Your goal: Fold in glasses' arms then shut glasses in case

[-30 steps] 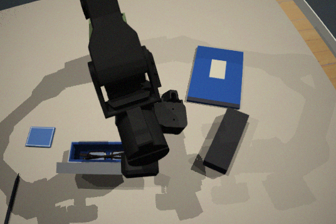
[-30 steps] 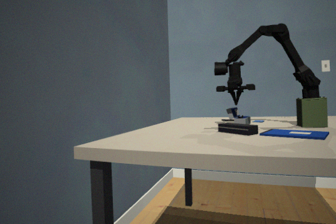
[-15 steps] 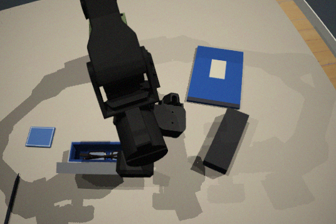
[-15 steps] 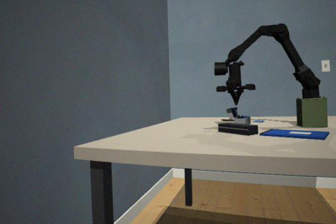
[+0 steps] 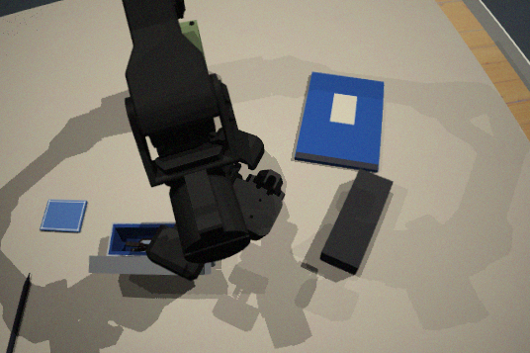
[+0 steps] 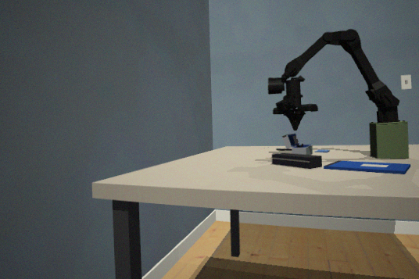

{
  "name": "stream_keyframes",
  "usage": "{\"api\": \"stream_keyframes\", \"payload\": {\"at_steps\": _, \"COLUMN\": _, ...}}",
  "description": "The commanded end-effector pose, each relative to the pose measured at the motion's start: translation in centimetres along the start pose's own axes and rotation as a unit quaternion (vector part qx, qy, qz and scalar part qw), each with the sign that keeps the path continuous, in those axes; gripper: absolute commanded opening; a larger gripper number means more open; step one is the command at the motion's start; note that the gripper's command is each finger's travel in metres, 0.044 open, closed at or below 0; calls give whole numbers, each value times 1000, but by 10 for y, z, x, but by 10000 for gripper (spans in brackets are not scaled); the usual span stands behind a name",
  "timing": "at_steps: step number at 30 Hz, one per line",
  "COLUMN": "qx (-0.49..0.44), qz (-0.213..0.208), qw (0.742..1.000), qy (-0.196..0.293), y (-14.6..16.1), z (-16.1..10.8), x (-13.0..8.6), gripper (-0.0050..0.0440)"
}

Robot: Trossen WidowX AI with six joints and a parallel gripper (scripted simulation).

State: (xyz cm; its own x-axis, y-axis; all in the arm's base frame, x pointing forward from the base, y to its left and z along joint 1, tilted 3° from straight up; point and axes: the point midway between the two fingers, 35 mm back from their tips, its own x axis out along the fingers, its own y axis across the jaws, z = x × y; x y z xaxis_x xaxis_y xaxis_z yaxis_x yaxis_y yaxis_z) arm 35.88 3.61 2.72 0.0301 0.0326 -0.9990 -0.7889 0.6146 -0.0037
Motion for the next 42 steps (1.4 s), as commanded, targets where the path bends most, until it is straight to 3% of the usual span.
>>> {"api": "stream_keyframes", "payload": {"at_steps": 1, "qx": 81, "qz": -1, "qw": 997, "qy": -3, "y": -2, "z": -3, "x": -3, "gripper": 0}}
{"api": "stream_keyframes", "payload": {"at_steps": 12, "qx": 235, "qz": 0, "qw": 972, "qy": -3, "y": -4, "z": -9, "x": -5, "gripper": 0}}
{"api": "stream_keyframes", "payload": {"at_steps": 26, "qx": 463, "qz": 0, "qw": 886, "qy": -4, "y": -9, "z": -18, "x": -9, "gripper": 0}}
{"api": "stream_keyframes", "payload": {"at_steps": 28, "qx": 463, "qz": 0, "qw": 886, "qy": -4, "y": -9, "z": -18, "x": -9, "gripper": 0}}
{"api": "stream_keyframes", "payload": {"at_steps": 42, "qx": 663, "qz": 1, "qw": 748, "qy": -4, "y": -12, "z": -28, "x": -13, "gripper": 0}}
